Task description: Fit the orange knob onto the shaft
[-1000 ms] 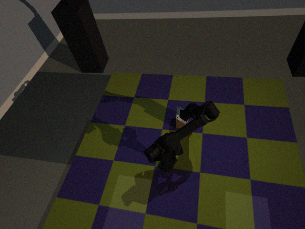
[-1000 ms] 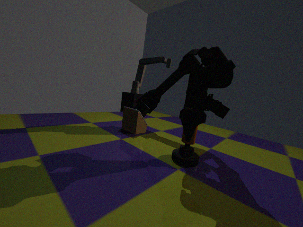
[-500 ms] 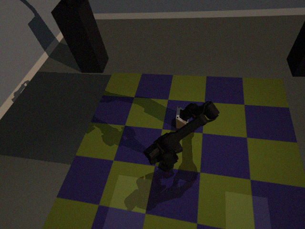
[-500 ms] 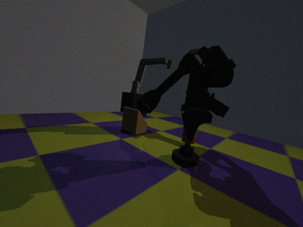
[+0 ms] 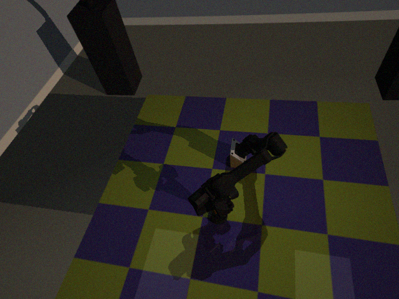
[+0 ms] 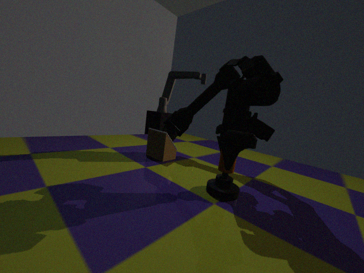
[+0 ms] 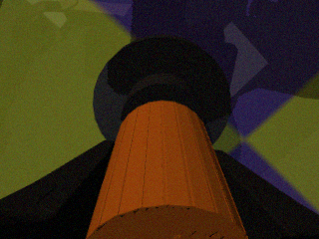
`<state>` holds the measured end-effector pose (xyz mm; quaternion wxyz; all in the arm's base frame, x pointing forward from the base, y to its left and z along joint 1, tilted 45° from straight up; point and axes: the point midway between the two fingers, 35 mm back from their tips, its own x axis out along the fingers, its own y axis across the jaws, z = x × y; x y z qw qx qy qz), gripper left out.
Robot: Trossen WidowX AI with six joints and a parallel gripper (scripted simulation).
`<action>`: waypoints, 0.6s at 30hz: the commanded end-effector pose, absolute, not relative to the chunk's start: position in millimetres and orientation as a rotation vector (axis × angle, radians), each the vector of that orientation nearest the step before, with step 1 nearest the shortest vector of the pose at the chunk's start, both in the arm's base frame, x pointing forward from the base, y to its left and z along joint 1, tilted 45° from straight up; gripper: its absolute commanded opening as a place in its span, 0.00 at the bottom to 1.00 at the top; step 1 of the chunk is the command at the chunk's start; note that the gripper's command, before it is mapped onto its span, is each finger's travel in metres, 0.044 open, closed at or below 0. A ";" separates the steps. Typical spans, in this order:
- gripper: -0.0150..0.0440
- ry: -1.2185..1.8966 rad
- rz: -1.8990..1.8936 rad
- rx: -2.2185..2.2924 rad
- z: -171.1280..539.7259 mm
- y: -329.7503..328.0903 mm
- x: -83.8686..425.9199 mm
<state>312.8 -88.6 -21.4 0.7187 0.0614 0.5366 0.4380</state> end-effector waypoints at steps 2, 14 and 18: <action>0.25 1.183 0.969 0.130 -22.6 -87.5 313.3; 0.25 1.183 0.969 0.130 -21.4 -89.5 313.6; 0.25 1.183 0.969 0.130 -19.2 -91.3 314.3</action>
